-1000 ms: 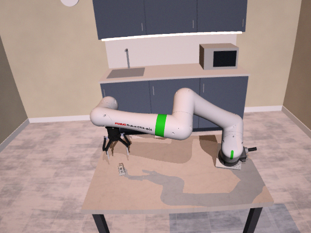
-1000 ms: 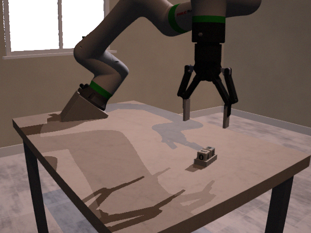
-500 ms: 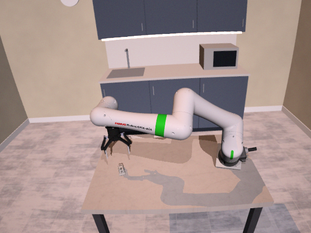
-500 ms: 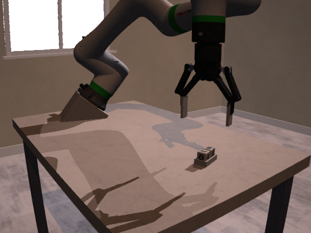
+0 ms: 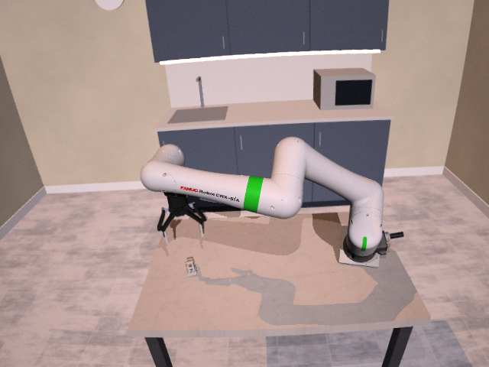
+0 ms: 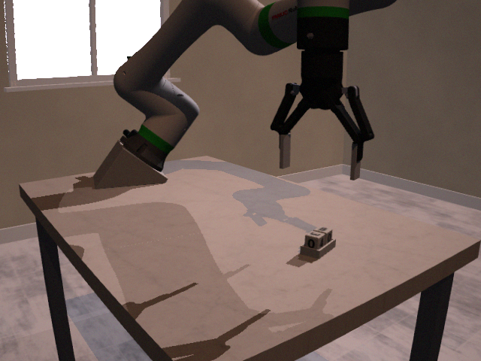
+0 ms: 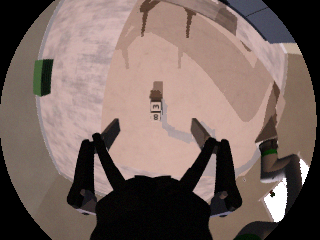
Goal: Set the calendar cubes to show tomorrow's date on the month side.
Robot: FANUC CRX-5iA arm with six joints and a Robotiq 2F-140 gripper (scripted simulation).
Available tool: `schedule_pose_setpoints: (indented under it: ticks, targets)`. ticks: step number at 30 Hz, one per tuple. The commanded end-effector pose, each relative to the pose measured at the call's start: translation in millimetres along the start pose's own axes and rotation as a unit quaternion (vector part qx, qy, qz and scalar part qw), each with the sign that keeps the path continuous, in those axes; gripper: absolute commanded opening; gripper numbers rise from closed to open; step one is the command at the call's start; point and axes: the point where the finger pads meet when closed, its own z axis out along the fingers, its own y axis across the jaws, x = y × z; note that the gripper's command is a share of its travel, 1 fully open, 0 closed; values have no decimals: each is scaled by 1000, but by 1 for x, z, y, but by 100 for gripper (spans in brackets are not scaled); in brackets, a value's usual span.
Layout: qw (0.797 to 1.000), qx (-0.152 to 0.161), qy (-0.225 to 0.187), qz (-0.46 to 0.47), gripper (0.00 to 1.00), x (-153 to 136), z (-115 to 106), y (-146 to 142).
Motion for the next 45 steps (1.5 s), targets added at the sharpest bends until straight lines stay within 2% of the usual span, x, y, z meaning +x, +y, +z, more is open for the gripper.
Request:
schedule_pose_setpoints:
  ticks: [1,11,45]
  targets:
    - [1000,0,0,0,100,0,-14,0]
    - [1000,0,0,0,100,0,-27,0]
    - [1000,0,0,0,100,0,-27,0]
